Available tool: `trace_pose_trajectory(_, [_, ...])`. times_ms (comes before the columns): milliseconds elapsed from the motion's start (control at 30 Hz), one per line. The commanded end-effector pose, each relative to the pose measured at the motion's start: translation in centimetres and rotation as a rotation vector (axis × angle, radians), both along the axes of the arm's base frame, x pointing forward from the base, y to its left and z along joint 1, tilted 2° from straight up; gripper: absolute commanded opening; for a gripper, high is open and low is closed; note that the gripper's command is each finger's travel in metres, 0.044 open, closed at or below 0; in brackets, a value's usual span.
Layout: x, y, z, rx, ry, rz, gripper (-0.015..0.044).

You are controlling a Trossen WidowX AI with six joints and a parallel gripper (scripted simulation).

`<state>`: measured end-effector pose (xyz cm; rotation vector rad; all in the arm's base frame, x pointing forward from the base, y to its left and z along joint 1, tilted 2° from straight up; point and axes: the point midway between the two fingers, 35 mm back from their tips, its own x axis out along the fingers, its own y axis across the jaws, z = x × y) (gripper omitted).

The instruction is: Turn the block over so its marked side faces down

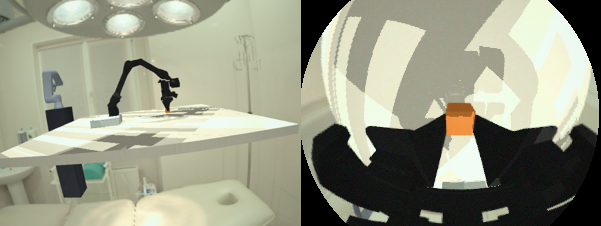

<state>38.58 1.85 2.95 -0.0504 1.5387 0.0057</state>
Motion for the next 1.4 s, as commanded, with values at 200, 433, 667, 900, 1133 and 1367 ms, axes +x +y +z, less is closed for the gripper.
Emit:
trace_pose_trajectory(200, [0.2,0.1,-0.5,0.009,-0.126,0.005,0.0000])
trace_pose_trajectory(433, [0.2,0.1,-0.8,0.013,-0.229,0.008,0.0000])
trace_pose_trajectory(667, [0.1,0.1,-1.0,0.017,-0.333,0.011,0.0000])
trace_pose_trajectory(900, [-0.3,0.1,-0.9,0.020,-0.436,0.013,0.0000])
trace_pose_trajectory(1133, [-0.6,0.1,-0.8,0.022,-0.502,0.014,0.0000])
trace_pose_trajectory(1367, [0.0,0.1,-1.9,0.026,-0.568,0.016,0.0000])
